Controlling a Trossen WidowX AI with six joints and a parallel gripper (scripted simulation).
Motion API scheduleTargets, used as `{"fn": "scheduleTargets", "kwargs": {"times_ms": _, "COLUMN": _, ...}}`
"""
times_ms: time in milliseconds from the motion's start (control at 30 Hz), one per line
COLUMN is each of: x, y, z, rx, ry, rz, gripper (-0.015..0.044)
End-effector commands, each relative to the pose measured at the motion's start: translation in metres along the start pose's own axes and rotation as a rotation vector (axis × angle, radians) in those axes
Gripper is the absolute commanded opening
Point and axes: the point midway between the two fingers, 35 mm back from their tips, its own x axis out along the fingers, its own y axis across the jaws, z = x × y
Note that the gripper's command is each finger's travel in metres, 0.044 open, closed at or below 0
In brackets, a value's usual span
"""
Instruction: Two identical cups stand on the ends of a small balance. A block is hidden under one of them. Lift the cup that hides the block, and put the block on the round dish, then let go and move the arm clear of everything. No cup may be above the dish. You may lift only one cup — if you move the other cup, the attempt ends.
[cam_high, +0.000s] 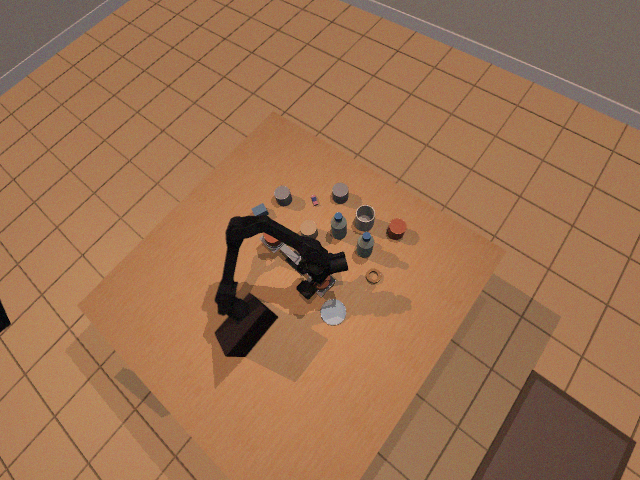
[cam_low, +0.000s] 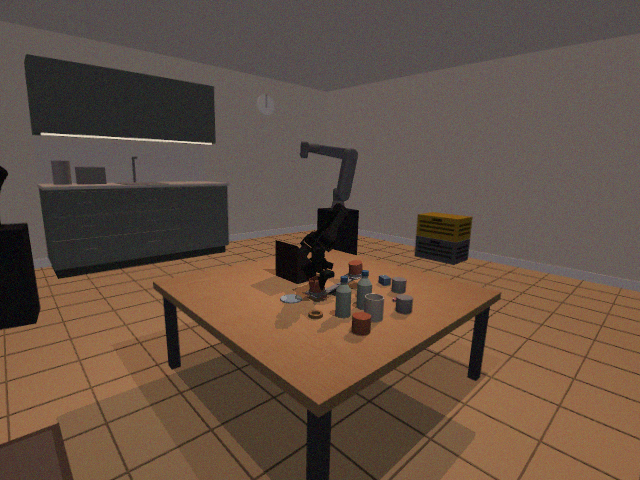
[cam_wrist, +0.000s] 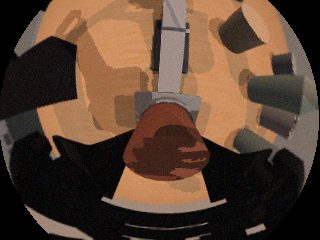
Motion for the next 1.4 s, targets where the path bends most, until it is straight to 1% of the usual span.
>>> {"fn": "scheduleTargets", "kwargs": {"times_ms": 0, "x": -0.007, "y": -0.002, "z": -0.002, "rx": -0.004, "ry": 0.005, "rz": -0.005, "gripper": 0.0}}
{"fn": "scheduleTargets", "kwargs": {"times_ms": 1367, "x": -0.057, "y": -0.007, "z": -0.005, "rx": -0.003, "ry": 0.011, "rz": -0.005, "gripper": 0.0}}
